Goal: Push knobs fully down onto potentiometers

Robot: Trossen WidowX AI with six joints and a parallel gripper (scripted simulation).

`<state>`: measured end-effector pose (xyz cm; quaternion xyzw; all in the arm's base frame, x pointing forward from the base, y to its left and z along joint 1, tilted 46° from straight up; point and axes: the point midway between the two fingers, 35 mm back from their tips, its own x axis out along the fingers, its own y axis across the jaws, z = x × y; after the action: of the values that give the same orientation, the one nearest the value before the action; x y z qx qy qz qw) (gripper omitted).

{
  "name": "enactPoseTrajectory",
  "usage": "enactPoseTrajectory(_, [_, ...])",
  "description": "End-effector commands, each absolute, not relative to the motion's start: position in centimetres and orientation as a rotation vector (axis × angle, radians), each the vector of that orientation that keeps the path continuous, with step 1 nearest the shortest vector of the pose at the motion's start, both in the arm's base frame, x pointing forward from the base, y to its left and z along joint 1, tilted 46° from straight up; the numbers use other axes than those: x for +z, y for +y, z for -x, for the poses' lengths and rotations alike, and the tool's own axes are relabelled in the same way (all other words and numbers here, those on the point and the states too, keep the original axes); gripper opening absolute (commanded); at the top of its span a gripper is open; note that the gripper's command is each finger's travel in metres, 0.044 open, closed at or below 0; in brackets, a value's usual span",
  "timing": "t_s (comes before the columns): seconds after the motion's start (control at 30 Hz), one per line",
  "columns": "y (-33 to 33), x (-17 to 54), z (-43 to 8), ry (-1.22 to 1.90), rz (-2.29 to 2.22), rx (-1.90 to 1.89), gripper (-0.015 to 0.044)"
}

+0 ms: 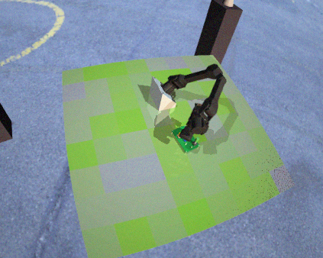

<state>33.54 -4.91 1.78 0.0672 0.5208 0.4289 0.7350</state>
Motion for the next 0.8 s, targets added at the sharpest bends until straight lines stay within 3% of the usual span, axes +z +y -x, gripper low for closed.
enactPoseTrajectory(0.0, [-4.72, 1.62, -33.47, 1.145, -0.155, 0.943, 0.0000])
enactPoseTrajectory(0.77, [-4.36, 1.28, -33.52, 1.145, -0.155, 0.944, 0.0000])
